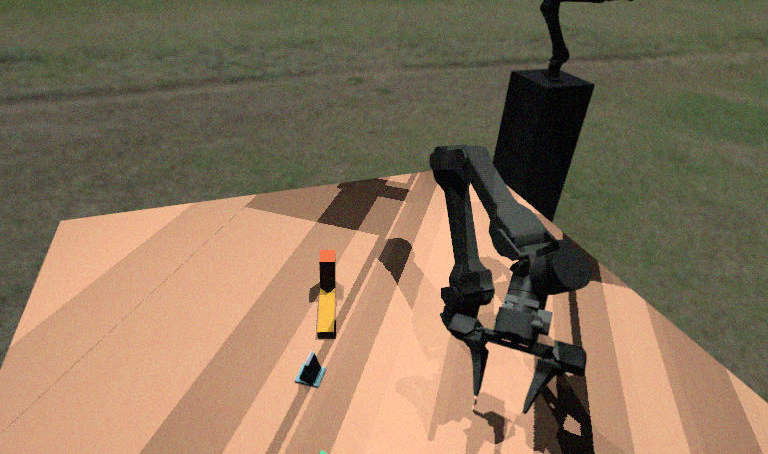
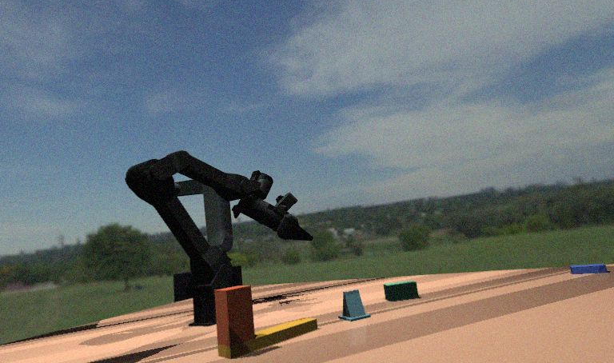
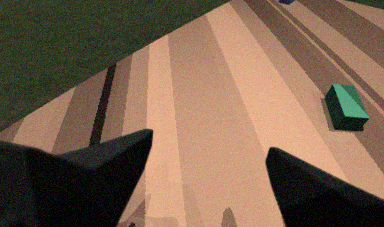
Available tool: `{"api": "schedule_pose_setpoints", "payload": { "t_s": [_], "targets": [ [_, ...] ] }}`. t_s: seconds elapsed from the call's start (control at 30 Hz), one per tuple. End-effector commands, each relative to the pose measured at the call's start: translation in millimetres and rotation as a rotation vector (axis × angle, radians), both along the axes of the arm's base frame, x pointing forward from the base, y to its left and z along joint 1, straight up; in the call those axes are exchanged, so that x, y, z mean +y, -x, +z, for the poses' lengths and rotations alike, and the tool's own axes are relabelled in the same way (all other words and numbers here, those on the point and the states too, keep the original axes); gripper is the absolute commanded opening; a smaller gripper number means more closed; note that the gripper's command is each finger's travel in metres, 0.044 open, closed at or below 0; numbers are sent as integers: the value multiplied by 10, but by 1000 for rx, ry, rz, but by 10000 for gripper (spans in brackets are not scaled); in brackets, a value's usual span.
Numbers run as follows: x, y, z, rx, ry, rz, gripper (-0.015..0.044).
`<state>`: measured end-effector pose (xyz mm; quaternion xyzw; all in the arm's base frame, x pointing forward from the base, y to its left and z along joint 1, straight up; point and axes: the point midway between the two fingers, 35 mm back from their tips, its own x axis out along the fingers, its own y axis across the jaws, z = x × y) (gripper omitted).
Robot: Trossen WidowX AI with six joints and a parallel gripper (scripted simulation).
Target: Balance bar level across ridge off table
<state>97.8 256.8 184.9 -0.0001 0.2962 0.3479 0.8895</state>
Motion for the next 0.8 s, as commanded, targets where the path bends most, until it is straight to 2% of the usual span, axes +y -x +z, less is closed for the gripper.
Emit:
{"api": "schedule_pose_setpoints", "payload": {
  "t_s": [0.0, 0.77],
  "targets": [
    [-33, -145, 16, -26, 60, -13, 315],
    [-408, -861, 24, -120, 436, -29, 315]
  ]
}}
